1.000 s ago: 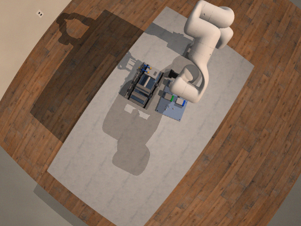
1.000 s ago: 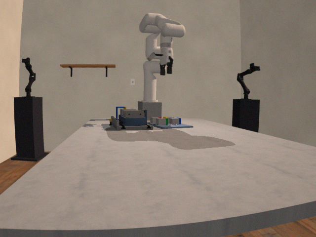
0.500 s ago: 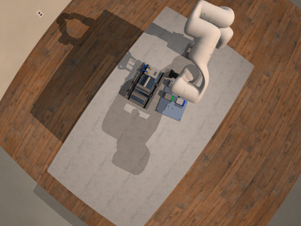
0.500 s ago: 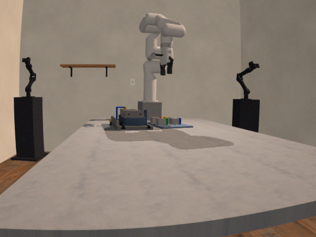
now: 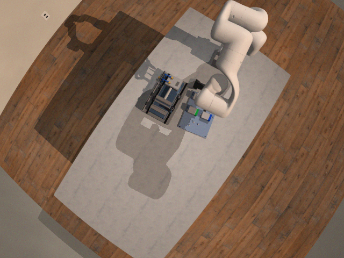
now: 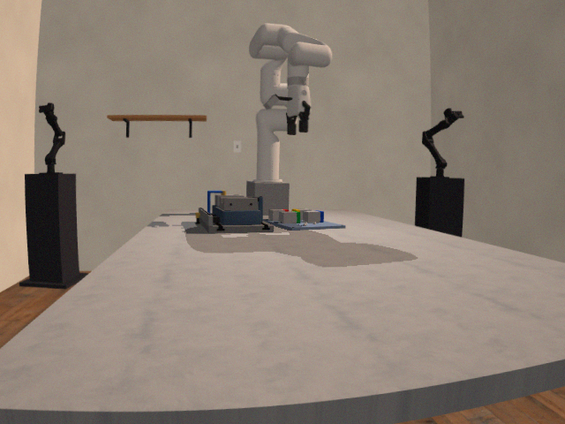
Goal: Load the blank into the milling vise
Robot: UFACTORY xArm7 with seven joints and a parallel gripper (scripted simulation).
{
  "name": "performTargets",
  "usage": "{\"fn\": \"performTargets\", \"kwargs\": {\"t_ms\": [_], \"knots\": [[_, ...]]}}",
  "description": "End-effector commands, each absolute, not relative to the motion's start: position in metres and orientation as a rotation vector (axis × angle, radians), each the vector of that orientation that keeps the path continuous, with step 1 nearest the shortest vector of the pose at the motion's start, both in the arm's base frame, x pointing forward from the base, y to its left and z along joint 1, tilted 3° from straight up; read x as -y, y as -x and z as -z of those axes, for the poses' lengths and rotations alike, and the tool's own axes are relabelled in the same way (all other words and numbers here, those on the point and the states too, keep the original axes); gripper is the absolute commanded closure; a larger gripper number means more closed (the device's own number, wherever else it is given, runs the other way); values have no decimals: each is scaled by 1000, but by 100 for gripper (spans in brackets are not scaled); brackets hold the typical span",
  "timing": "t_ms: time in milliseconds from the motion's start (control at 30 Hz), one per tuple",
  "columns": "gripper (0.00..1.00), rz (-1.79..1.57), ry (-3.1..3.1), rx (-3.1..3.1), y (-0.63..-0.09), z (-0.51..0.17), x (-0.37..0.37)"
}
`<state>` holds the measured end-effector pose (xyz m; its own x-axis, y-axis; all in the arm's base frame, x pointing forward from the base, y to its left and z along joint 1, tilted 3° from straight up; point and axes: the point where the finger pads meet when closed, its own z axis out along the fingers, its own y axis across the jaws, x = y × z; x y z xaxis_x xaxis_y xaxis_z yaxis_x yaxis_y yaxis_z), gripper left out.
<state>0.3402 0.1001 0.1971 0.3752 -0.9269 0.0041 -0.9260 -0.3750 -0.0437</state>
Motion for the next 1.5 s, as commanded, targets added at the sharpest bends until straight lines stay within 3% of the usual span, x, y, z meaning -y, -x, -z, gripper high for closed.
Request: {"fn": "performTargets", "kwargs": {"t_ms": [0, 1000, 1467], "knots": [[0, 47, 2575, -1736, -341, -198, -100], [0, 47, 2575, -1736, -383, -199, -5], [0, 48, 2575, -1736, -381, -199, -11]]}}
